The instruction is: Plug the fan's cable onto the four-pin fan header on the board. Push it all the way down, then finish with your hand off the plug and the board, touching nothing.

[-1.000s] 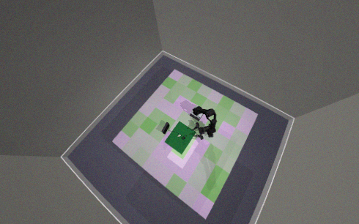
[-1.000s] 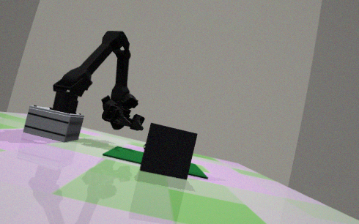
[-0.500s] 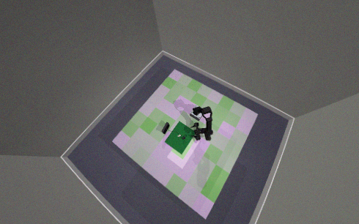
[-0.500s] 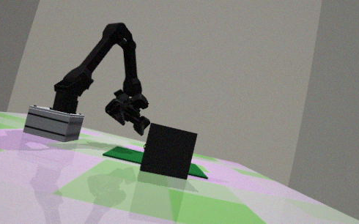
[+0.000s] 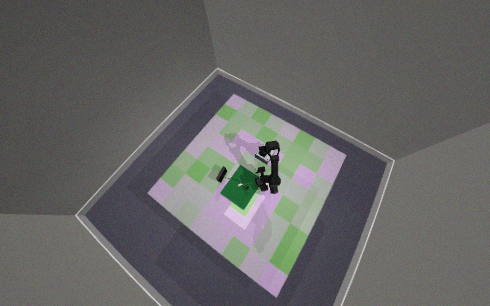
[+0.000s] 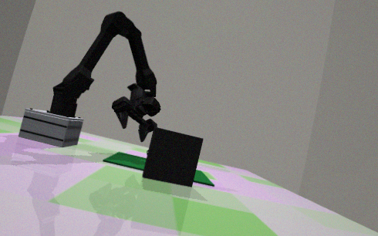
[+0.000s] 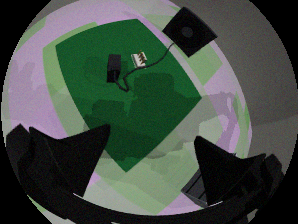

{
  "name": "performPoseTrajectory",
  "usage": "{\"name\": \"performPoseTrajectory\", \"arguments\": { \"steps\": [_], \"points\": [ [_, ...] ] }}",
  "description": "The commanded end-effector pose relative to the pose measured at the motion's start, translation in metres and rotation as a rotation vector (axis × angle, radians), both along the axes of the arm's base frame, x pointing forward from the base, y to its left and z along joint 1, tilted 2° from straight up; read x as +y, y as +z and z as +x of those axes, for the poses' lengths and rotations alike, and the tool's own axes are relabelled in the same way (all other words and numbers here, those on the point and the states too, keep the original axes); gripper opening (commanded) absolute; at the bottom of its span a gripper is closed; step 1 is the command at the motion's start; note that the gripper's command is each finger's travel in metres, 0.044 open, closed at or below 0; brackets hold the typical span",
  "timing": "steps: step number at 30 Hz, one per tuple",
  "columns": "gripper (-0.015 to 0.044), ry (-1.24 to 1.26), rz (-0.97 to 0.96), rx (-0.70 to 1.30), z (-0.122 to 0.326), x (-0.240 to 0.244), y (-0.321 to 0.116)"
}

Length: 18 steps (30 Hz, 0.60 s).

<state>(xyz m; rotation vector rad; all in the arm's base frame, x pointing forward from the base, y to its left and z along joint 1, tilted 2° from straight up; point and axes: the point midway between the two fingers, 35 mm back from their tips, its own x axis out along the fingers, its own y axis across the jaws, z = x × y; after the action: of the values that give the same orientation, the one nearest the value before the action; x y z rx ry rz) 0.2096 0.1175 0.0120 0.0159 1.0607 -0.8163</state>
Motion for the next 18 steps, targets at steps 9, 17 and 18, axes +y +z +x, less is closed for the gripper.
{"name": "performPoseTrajectory", "arguments": {
  "steps": [9,17,18],
  "points": [
    [0.0440,0.028,0.243,0.205,0.008,0.007,0.017],
    [0.0440,0.090,0.413,0.285,0.015,0.012,0.034],
    [0.0440,0.100,0.435,0.292,0.016,0.012,0.036]
  ]
}}
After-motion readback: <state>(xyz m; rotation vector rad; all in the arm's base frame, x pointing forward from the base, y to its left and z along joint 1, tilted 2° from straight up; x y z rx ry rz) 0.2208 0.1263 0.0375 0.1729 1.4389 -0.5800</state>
